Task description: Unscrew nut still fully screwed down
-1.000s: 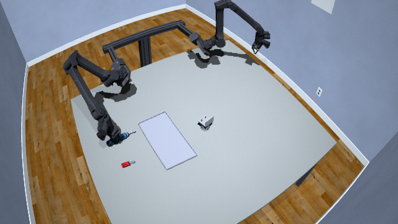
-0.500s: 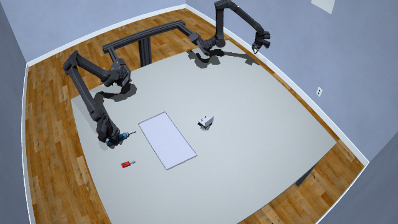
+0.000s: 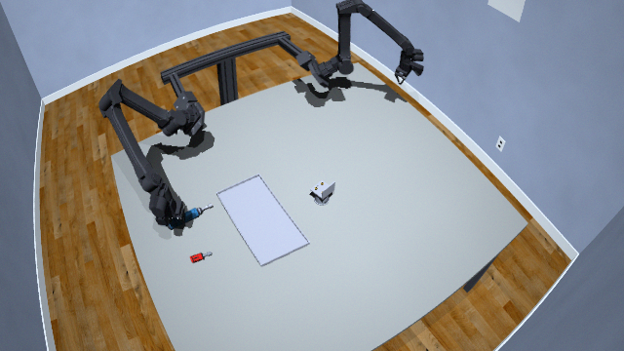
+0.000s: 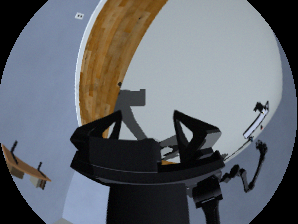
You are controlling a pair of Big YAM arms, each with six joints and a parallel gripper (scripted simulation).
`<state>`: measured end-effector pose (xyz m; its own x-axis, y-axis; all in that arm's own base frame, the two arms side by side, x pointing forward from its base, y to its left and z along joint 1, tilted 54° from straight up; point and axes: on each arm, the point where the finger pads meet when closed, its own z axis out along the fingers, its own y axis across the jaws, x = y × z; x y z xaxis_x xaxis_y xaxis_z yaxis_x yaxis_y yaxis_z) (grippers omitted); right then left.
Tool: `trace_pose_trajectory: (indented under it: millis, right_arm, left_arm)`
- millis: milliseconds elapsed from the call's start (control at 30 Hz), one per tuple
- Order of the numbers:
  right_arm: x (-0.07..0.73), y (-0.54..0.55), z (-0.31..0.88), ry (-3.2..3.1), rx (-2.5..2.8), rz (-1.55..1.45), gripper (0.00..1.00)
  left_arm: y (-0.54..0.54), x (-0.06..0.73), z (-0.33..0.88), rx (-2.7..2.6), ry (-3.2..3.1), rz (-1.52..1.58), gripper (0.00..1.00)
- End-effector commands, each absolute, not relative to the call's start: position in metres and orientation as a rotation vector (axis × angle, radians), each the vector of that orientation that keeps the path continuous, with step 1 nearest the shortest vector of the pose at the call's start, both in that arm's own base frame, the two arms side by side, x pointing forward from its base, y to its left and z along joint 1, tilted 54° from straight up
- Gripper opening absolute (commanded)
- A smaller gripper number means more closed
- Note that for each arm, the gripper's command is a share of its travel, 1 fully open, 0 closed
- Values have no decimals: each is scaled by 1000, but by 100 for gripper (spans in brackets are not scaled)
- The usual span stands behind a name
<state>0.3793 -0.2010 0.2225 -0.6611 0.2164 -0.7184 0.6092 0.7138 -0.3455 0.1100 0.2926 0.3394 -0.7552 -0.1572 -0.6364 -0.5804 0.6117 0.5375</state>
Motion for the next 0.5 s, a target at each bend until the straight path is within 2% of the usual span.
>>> trace_pose_trajectory:
  millis: [0, 467]
  right_arm:
    - [390, -196, 230, 2293, 526, -785, 65]
    - [395, -195, 235, 2384, 283, -862, 65]
  left_arm:
    - [292, 109, 355, -576, 2265, 1057, 86]
    - [292, 109, 355, -576, 2265, 1057, 86]
